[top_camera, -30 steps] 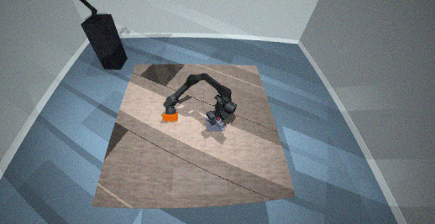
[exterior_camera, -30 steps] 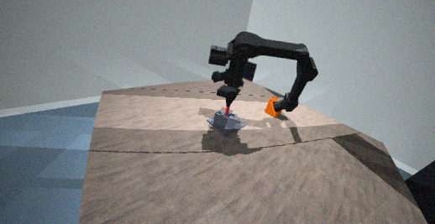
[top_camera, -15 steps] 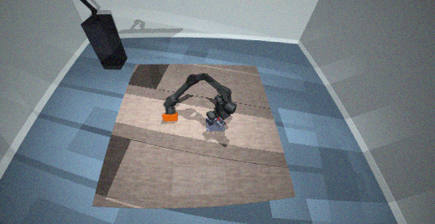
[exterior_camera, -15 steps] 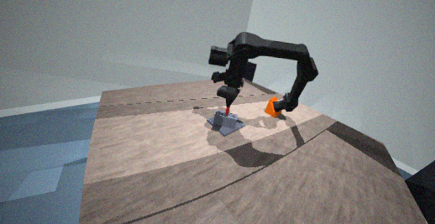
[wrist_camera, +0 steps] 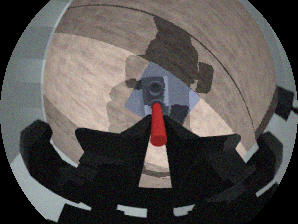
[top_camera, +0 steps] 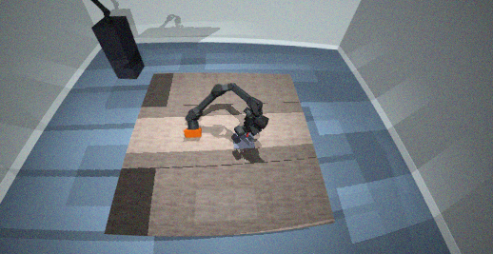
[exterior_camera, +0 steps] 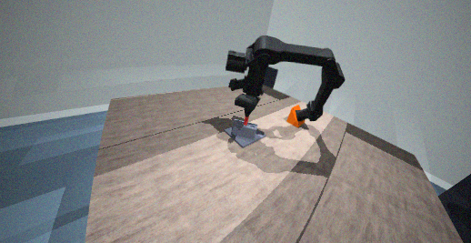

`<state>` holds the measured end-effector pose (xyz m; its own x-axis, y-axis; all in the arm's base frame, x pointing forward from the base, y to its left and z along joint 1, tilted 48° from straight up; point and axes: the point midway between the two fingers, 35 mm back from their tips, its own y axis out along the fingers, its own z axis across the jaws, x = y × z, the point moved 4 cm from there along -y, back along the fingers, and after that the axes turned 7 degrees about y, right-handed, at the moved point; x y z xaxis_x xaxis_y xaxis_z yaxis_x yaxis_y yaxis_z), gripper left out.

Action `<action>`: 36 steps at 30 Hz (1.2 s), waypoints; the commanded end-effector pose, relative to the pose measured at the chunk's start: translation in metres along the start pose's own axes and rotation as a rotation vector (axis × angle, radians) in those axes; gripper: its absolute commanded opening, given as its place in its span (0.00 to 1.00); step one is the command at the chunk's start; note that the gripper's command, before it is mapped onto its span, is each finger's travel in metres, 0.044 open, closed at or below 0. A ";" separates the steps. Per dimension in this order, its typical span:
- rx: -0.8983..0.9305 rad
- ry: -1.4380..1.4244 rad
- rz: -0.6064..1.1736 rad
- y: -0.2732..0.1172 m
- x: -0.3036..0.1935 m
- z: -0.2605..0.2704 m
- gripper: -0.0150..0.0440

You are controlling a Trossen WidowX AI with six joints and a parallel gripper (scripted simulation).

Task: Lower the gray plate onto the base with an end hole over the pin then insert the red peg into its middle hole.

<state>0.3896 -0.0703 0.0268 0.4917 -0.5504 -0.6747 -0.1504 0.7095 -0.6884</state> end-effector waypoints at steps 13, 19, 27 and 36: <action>0.000 0.000 0.000 0.000 0.000 0.000 0.51; 0.000 0.000 0.000 0.000 0.000 0.000 0.51; 0.006 0.009 0.006 -0.004 0.000 -0.001 0.51; 0.006 0.009 0.006 -0.008 -0.001 -0.003 0.51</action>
<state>0.3872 -0.0747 0.0301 0.4773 -0.5500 -0.6853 -0.1525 0.7162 -0.6810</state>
